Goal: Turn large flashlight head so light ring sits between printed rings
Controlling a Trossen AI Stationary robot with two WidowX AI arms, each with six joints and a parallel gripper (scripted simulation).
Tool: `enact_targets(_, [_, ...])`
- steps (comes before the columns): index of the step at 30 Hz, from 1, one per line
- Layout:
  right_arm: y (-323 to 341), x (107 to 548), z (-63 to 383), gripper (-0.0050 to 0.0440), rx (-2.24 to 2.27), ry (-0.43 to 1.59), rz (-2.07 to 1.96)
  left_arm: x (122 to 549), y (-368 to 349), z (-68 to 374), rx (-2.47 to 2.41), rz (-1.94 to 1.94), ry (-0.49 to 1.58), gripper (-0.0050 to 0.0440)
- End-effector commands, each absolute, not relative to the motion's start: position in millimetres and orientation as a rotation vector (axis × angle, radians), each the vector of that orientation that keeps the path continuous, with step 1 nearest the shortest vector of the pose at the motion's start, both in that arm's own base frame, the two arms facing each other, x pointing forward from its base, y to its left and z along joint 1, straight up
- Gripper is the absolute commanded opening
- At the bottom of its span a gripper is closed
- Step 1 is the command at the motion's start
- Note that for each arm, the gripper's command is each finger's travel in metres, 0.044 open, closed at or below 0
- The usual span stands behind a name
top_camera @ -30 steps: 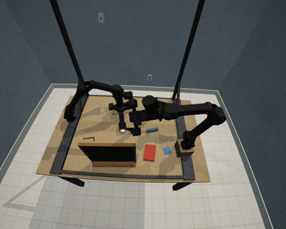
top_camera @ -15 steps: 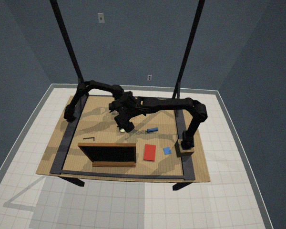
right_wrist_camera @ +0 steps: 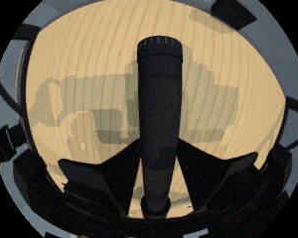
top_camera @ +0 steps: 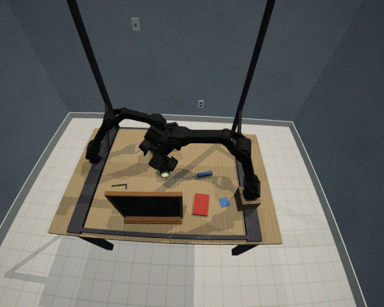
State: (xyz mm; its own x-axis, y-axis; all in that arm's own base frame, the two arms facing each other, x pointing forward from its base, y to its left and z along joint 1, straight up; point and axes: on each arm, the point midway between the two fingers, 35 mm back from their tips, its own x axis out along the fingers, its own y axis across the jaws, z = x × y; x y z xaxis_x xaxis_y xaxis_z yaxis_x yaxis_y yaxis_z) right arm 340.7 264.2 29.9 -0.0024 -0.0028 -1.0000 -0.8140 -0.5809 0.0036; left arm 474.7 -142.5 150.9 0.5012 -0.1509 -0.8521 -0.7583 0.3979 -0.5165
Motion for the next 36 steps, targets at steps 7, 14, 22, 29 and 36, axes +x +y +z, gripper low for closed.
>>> enact_targets(7, [267.2, 343.3, 41.4, 0.0130, -1.651, 0.820, 1.637, 478.0, -175.6, 108.3, -1.244, 0.730, 1.105, 0.0440])
enact_targets(14, [267.2, 343.3, 41.4, 0.0130, -1.651, 0.820, 1.637, 470.9, -195.0, 70.3, -1.291, 0.947, 1.151, 0.0440])
enact_targets(22, [267.2, 343.3, 41.4, 0.0130, -1.651, 0.820, 1.637, 453.3, -214.4, 21.6, -1.315, 1.249, 1.151, 0.0440])
enact_targets(29, [267.2, 343.3, 41.4, 0.0130, -1.651, 0.820, 1.637, 450.6, -216.4, 20.9, -1.322, 1.281, 1.143, 0.0440])
enact_targets(36, [267.2, 343.3, 41.4, 0.0130, -1.651, 0.820, 1.637, 455.5, -216.5, 24.8, -1.330, 1.251, 1.142, 0.0440])
